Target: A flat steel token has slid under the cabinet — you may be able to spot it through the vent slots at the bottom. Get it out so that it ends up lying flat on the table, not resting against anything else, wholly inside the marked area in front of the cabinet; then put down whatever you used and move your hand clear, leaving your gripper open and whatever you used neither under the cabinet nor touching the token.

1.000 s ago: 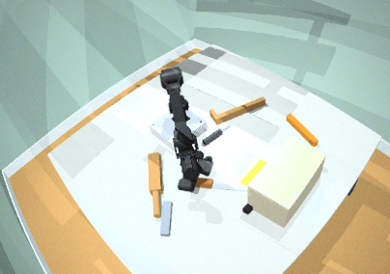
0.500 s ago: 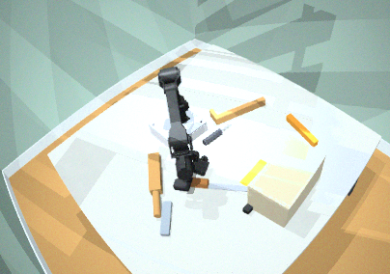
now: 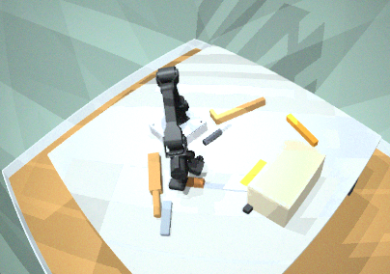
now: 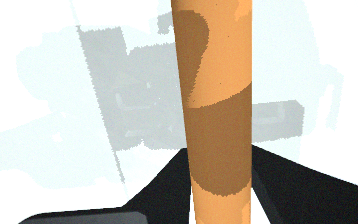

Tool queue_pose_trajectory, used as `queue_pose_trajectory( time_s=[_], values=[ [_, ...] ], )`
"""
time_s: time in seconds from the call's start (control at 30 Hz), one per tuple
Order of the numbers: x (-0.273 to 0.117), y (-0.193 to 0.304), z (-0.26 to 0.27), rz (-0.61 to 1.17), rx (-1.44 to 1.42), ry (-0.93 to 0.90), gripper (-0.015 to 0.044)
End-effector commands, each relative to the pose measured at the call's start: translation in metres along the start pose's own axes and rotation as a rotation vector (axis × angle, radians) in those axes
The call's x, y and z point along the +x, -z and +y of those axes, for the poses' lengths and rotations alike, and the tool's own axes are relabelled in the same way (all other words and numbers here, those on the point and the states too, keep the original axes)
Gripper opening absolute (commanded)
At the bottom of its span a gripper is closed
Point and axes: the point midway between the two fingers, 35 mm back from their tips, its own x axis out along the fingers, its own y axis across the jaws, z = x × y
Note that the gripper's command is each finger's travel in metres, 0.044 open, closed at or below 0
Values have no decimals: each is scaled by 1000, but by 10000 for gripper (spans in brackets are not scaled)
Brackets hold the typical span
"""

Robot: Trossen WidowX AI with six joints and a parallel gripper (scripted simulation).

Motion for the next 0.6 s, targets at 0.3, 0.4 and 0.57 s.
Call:
queue_pose_trajectory(
  time_s=[0.3, 0.4, 0.57],
  values=[
    [-1, 16, 0, -1, -2, 1, 0],
    [-1, 20, 0, -1, -2, 1, 0],
    [-2, 27, -1, -1, -2, 1, 0]
  ],
)
